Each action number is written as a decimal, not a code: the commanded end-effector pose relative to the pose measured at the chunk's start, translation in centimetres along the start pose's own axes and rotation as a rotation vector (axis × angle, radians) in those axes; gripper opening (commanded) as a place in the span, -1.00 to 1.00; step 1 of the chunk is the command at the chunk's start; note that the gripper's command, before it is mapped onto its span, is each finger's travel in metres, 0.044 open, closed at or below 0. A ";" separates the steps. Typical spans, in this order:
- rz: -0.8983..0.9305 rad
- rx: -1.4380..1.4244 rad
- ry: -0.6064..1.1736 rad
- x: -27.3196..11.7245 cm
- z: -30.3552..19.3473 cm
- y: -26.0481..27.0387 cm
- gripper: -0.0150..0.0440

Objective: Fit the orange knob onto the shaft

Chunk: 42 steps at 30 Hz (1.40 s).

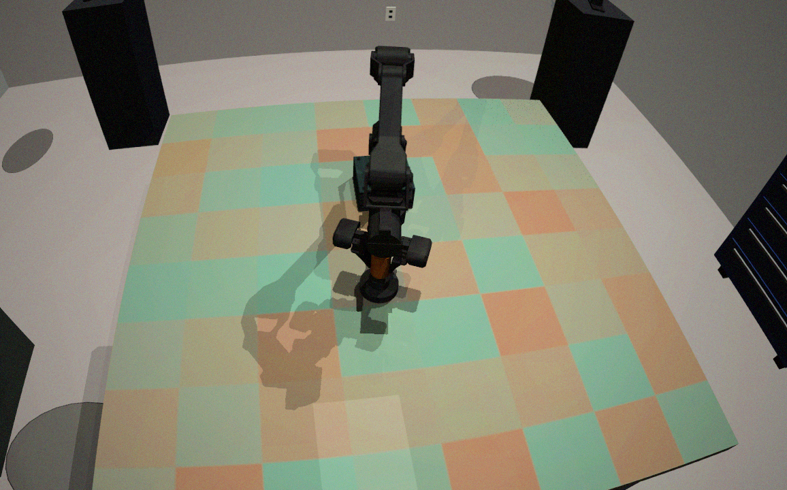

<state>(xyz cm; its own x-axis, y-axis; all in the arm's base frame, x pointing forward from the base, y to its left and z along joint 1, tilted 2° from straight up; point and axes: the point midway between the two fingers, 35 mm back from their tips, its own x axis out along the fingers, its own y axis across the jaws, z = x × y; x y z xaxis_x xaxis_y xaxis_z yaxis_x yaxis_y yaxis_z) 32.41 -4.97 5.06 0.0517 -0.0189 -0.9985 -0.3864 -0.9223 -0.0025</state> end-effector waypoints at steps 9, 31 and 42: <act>0.002 -0.005 0.002 0.1 0.0 0.1 -0.49; 0.002 0.052 0.002 1.1 0.1 0.3 -0.49; 0.003 -0.018 0.002 1.0 0.2 0.4 -0.49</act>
<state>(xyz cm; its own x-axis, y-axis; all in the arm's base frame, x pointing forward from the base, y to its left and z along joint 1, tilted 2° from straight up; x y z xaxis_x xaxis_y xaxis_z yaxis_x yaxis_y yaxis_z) 32.40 -5.01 4.05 0.0597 -0.0180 -0.9981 -0.3848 -0.9230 -0.0063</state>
